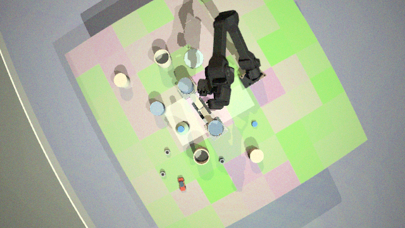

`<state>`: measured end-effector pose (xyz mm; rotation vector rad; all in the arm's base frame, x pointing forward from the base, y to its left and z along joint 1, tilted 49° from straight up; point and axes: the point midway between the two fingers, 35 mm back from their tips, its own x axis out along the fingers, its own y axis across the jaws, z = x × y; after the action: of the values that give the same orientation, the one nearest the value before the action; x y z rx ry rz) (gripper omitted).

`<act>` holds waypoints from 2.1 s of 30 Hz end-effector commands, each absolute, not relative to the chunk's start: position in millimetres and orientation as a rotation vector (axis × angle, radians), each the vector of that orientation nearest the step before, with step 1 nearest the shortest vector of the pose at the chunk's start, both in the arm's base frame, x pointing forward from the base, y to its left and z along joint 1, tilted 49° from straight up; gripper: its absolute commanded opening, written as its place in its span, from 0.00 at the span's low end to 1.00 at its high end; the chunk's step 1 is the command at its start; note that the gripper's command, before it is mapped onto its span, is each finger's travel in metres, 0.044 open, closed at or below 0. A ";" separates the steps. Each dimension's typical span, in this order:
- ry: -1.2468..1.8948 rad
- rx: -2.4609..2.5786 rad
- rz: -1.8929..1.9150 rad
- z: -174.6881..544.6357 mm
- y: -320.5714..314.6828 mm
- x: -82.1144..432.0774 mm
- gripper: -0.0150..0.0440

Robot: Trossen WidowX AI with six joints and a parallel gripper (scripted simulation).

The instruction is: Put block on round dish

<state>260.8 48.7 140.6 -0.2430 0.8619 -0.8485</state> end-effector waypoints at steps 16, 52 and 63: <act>0.753 0.240 -1.281 151.8 -16.8 298.4 1.00; 0.558 0.600 -1.622 141.8 -105.1 311.0 1.00; 0.558 0.600 -1.621 130.1 -118.3 309.6 1.00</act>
<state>310.6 -114.5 131.0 0.6063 0.5620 -1.6251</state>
